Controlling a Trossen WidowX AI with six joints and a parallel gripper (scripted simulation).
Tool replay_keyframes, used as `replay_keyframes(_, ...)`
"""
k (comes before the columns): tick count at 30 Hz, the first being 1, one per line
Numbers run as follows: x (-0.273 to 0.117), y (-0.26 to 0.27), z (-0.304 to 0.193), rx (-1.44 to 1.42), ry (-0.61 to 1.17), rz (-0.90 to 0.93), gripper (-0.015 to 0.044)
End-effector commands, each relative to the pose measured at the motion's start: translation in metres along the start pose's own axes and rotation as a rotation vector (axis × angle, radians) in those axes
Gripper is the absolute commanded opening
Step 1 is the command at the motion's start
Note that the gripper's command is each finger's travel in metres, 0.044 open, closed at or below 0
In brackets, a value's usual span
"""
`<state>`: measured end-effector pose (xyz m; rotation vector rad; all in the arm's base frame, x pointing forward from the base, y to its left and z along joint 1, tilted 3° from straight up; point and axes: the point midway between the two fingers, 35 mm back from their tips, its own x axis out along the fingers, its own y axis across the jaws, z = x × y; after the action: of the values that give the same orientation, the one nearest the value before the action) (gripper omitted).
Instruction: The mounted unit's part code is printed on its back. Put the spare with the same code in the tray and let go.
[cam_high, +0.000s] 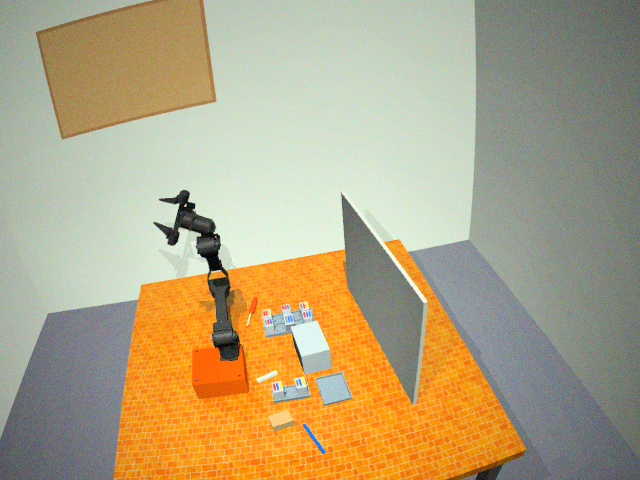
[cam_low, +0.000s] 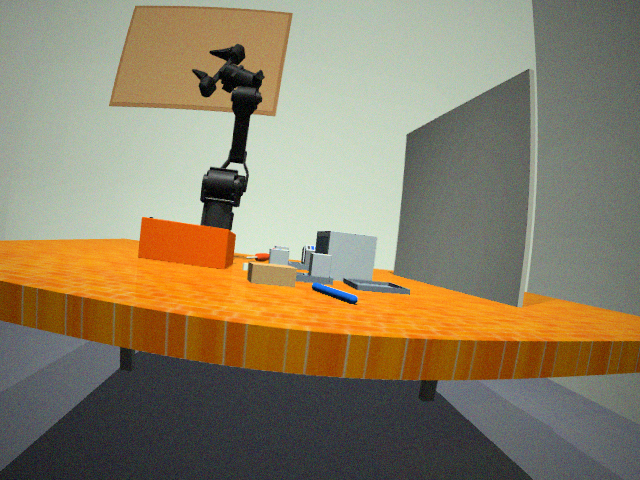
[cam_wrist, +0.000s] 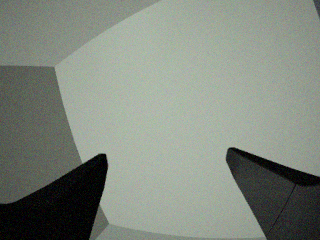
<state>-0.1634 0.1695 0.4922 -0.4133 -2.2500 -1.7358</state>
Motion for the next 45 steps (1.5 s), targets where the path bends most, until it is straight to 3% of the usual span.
replay_keyframes(1, 0.0, 0.0, 0.0, 0.0, 0.0, 0.0, 0.0426)
replay_keyframes(8, 0.002, 0.001, -0.008, 0.0, 0.019, 0.011, 0.044)
replay_keyframes(16, 0.011, 0.03, -0.103, -0.146, 0.255, 0.134, 0.044)
replay_keyframes(23, -0.016, 0.056, -0.212, -0.331, 0.547, 0.303, 0.044)
replay_keyframes(29, -0.069, 0.072, -0.297, -0.458, 0.81, 0.484, 0.044)
replay_keyframes(35, -0.147, 0.08, -0.361, -0.554, 1.078, 0.693, 0.044)
replay_keyframes(45, -0.311, 0.075, -0.409, -0.651, 1.533, 1.086, 0.044)
